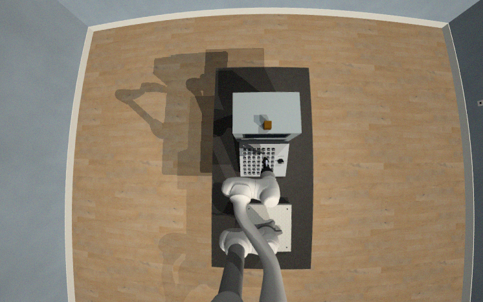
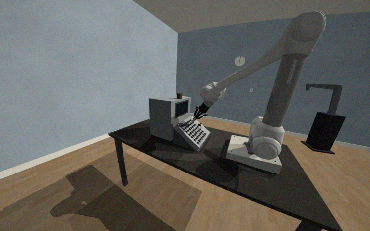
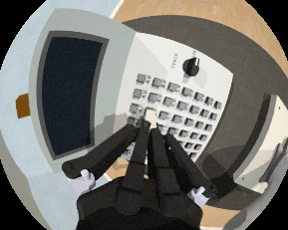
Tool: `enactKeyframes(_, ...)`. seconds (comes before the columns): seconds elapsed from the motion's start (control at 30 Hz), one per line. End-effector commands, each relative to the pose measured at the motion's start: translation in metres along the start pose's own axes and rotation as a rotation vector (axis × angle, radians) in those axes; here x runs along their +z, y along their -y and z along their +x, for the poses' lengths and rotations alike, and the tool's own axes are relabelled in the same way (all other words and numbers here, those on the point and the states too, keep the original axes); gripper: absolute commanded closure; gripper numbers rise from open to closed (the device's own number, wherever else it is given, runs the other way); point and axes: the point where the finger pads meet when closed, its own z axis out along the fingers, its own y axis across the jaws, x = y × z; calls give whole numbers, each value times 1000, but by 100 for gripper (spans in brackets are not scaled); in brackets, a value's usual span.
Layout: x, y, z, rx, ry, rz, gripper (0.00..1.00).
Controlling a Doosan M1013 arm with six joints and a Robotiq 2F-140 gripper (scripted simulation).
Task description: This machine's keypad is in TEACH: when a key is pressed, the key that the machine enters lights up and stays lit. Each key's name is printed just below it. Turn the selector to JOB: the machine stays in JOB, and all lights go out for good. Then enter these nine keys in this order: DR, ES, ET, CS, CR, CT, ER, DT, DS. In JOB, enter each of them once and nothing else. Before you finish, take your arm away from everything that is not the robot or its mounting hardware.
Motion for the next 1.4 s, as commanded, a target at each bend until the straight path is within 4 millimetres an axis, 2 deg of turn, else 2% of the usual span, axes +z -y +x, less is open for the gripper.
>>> enactKeyframes(0.0, 3, 0, 0, 0, 0, 0, 100)
enactKeyframes(0.27, 15, 0, 0, 0, 0, 0, 100)
enactKeyframes(1.37, 19, 0, 0, 0, 0, 0, 100)
